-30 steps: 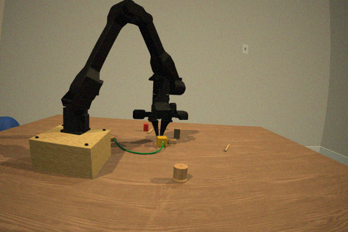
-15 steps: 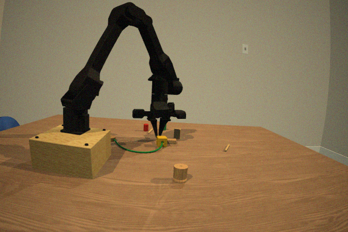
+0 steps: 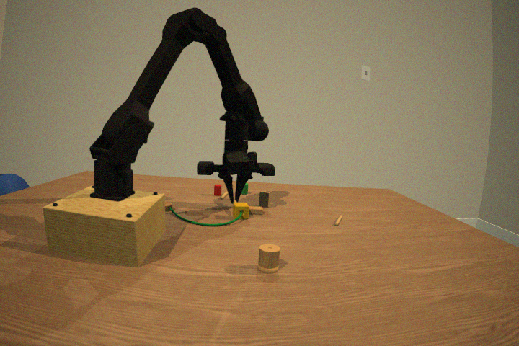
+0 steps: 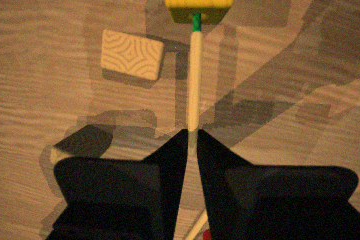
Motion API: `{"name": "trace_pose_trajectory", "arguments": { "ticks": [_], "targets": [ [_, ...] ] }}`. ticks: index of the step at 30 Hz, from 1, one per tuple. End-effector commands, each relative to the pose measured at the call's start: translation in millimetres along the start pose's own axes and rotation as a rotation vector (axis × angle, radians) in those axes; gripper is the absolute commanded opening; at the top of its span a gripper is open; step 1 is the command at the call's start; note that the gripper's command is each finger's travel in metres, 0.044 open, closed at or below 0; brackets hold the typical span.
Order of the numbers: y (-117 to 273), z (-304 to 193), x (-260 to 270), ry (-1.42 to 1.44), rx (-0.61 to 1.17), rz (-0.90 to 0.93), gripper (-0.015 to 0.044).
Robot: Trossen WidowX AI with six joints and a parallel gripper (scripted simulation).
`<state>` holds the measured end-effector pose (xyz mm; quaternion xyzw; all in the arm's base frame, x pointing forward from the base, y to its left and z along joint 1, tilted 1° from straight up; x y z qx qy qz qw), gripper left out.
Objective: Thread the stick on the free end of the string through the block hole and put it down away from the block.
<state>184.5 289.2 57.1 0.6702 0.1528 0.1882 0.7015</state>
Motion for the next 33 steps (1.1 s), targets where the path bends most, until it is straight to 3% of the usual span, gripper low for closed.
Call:
{"name": "trace_pose_trajectory", "arguments": {
  "ticks": [1,32,33],
  "targets": [
    [-0.8,-5.1,0.5,-0.003,-0.006,-0.002,0.0],
    [-9.3,-41.8,9.9,-0.011,-0.002,-0.019,0.0],
    [-7.6,-40.2,10.2,-0.007,-0.007,-0.013,0.0026]
  ]
}}
Point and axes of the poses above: the point midway between the two fingers, 35 mm back from their tips, its own y axis back along the fingers, its own x axis across the jaws, z = x × y, the point moved 8 cm from there along y, back along the fingers, and after that the axes turned 12 degrees about y, right-handed, at the moved point
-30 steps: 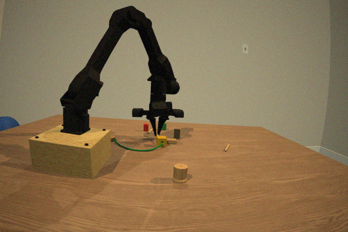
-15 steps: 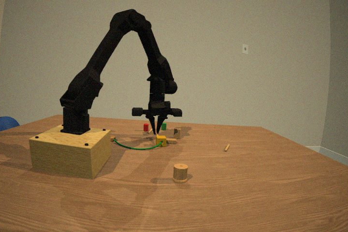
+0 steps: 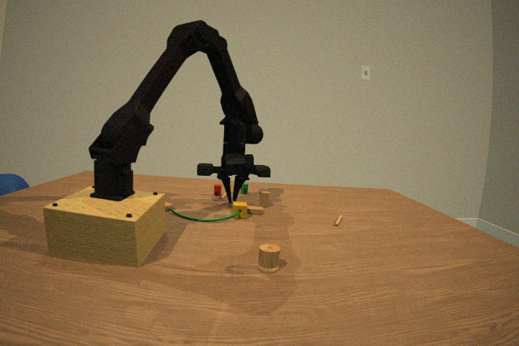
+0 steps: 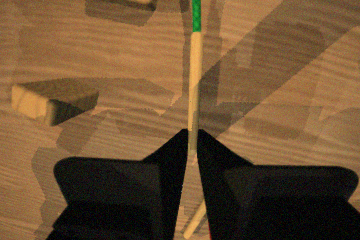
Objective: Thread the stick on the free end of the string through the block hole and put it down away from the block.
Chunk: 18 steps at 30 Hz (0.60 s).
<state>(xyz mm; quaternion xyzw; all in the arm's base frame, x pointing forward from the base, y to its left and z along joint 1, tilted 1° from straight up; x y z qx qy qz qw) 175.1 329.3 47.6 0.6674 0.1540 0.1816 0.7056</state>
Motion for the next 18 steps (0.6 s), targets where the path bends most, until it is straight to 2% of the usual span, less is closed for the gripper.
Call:
{"name": "trace_pose_trajectory", "arguments": {
  "ticks": [1,7,12,18],
  "targets": [
    [0.1,0.1,0.0,0.0,0.0,0.0,0.0053],
    [10.1,-0.1,0.9,0.0,0.0,0.001,0.021],
    [77.5,4.0,0.7,0.0,-0.002,0.006,0.021],
    [80.1,4.3,0.4,0.0,-0.003,0.006,0.021]
  ]
}}
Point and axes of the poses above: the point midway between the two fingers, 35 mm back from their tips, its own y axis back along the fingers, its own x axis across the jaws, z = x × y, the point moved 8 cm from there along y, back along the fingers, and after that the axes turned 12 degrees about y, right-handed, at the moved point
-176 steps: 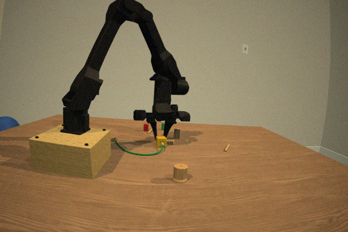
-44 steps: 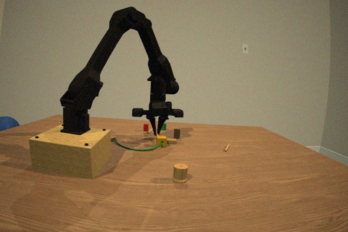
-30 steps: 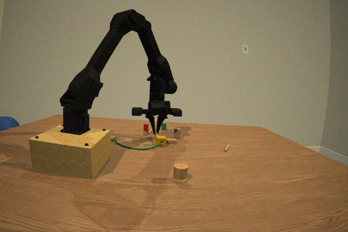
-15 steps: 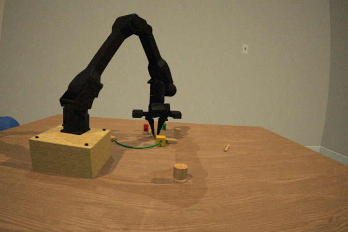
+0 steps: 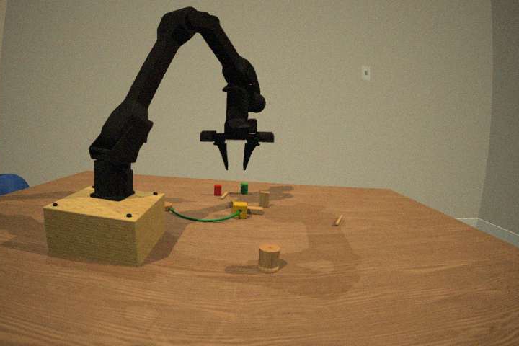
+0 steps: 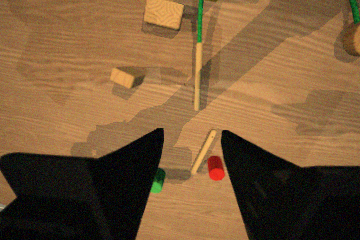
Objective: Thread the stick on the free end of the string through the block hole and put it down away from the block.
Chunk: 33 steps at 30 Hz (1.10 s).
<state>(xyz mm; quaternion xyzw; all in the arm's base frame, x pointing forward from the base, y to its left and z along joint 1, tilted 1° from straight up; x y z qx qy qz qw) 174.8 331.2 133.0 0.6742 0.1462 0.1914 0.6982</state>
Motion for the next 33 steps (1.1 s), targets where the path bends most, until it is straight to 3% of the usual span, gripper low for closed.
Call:
{"name": "trace_pose_trajectory", "arguments": {
  "ticks": [1,2,11,33],
  "targets": [
    [-5.0,1.0,-2.4,-0.002,-0.016,-0.023,0.021],
    [-5.0,1.0,-2.4,-0.002,-0.016,-0.023,0.021],
    [17.2,1.4,-0.8,0.001,-0.009,-0.012,0.044],
    [18.1,1.2,-0.1,0.001,-0.004,-0.006,0.044]
  ]
}}
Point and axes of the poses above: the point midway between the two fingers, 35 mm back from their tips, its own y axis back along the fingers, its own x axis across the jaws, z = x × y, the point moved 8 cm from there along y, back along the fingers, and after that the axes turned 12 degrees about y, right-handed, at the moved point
